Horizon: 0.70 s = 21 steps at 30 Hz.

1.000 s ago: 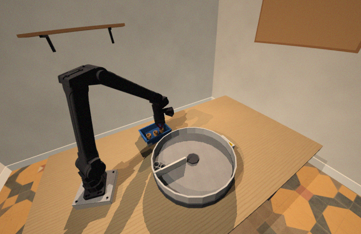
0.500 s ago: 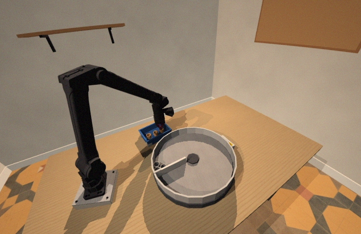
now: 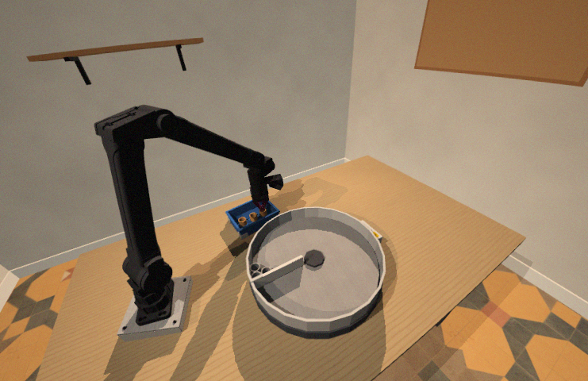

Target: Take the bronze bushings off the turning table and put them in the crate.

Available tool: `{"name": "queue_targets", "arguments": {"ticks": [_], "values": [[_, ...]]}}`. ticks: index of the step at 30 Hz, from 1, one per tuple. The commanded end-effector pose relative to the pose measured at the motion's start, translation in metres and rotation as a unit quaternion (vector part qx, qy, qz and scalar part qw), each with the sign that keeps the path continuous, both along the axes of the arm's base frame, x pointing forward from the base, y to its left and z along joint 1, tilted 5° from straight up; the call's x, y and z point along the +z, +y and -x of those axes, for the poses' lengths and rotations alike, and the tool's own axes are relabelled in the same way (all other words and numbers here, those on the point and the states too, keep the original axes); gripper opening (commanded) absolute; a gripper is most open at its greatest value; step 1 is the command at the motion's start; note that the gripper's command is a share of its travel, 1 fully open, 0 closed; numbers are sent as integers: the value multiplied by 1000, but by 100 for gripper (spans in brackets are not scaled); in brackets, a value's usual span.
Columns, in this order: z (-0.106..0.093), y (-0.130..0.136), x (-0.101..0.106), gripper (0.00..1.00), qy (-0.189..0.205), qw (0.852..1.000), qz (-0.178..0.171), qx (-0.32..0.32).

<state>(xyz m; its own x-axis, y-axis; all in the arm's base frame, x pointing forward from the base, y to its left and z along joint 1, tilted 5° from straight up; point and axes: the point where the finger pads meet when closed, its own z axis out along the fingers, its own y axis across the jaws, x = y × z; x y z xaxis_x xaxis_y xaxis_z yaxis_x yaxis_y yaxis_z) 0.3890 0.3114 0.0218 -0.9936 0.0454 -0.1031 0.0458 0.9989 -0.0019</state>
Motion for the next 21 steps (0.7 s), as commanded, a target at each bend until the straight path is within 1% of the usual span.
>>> {"name": "queue_targets", "arguments": {"ticks": [1, 17, 20, 21], "values": [[-2, -7, -7, 13, 7, 1000, 8, 1], [-1, -7, -7, 13, 9, 1000, 9, 1], [-5, -3, 0, 13, 4, 1000, 5, 2], [-9, 1, 10, 13, -3, 1000, -1, 2]]}}
